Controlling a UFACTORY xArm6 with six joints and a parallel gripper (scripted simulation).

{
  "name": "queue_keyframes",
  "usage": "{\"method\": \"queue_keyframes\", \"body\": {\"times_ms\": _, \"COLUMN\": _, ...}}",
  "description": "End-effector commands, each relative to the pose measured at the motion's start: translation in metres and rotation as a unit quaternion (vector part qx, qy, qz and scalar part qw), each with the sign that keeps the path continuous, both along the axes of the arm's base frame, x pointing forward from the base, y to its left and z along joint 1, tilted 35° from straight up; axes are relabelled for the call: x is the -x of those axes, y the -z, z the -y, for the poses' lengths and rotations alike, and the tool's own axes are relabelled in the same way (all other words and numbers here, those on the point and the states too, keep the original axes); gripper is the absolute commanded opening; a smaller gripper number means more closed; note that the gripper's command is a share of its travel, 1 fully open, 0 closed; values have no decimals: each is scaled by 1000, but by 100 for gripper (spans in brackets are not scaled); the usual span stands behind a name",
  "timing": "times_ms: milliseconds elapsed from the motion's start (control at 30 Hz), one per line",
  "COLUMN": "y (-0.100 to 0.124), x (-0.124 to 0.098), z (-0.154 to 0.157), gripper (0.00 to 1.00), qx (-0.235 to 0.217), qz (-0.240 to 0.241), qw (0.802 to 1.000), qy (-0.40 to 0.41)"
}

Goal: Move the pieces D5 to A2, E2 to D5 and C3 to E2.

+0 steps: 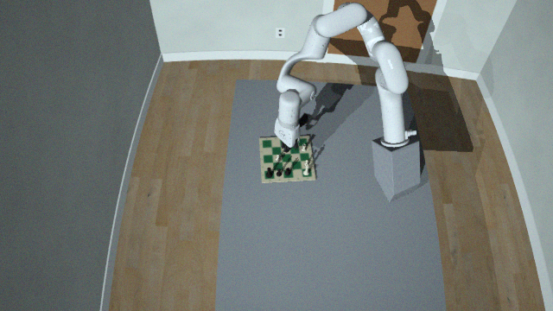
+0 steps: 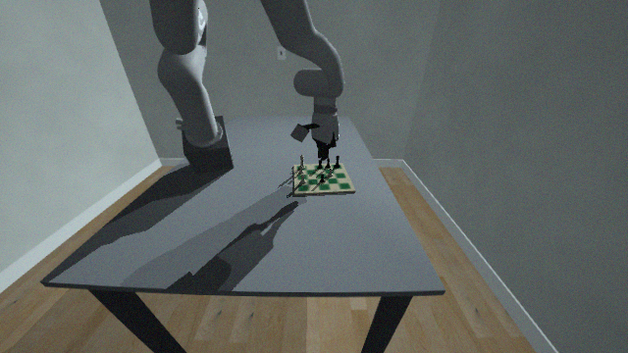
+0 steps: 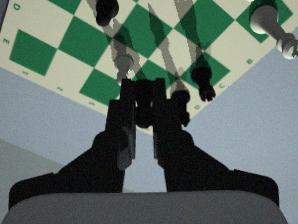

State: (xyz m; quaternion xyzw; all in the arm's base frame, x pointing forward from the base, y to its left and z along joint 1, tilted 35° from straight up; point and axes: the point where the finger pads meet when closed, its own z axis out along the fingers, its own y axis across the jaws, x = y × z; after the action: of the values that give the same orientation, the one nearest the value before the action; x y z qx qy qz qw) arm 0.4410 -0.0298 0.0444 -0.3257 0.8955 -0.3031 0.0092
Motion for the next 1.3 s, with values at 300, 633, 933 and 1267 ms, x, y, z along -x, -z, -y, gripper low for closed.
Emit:
{"method": "queue_keyframes", "body": {"times_ms": 300, "y": -22, "x": 5, "z": -13, "gripper": 0, "qx": 1, "qz": -1, "qw": 1000, "qy": 1}}
{"method": "queue_keyframes", "body": {"times_ms": 633, "y": -55, "x": -61, "z": 10, "gripper": 0, "qx": 17, "qz": -40, "qw": 997, "qy": -59}}
{"method": "queue_keyframes", "body": {"times_ms": 933, "y": -58, "x": -66, "z": 12, "gripper": 0, "qx": 18, "qz": -44, "qw": 997, "qy": -64}}
{"method": "queue_keyframes", "body": {"times_ms": 1267, "y": -56, "x": -67, "z": 13, "gripper": 0, "qx": 18, "qz": -44, "qw": 997, "qy": -64}}
